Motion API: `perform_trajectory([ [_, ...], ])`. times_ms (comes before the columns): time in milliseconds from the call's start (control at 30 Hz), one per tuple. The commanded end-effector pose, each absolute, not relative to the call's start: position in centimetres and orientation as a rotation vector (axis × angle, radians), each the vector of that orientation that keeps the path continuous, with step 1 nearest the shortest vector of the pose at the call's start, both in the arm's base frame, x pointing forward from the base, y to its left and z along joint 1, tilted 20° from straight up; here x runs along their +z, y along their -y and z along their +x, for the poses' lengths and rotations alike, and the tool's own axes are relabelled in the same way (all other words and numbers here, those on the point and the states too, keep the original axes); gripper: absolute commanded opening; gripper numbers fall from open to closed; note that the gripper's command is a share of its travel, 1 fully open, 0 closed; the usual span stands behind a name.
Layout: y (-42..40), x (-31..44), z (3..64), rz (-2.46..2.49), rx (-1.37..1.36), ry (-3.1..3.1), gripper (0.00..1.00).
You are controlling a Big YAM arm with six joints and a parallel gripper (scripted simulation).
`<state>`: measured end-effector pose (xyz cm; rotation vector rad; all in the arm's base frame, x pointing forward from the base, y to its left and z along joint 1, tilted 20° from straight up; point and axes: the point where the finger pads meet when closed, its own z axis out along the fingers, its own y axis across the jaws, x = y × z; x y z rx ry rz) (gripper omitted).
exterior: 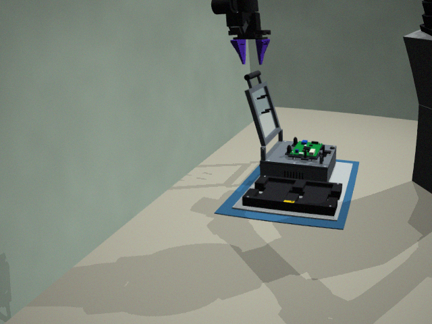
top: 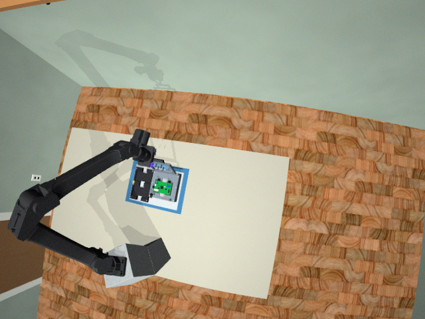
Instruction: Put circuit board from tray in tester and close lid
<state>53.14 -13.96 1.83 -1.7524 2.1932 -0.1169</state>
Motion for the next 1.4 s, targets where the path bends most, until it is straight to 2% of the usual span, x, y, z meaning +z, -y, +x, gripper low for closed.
perform_trajectory([
  [0, 13.8, 2.7, 54.4, -1.748, -0.150, -2.174, 0.48],
  [1367, 13.6, 1.7, 54.6, -1.748, -0.144, -2.177, 0.48],
])
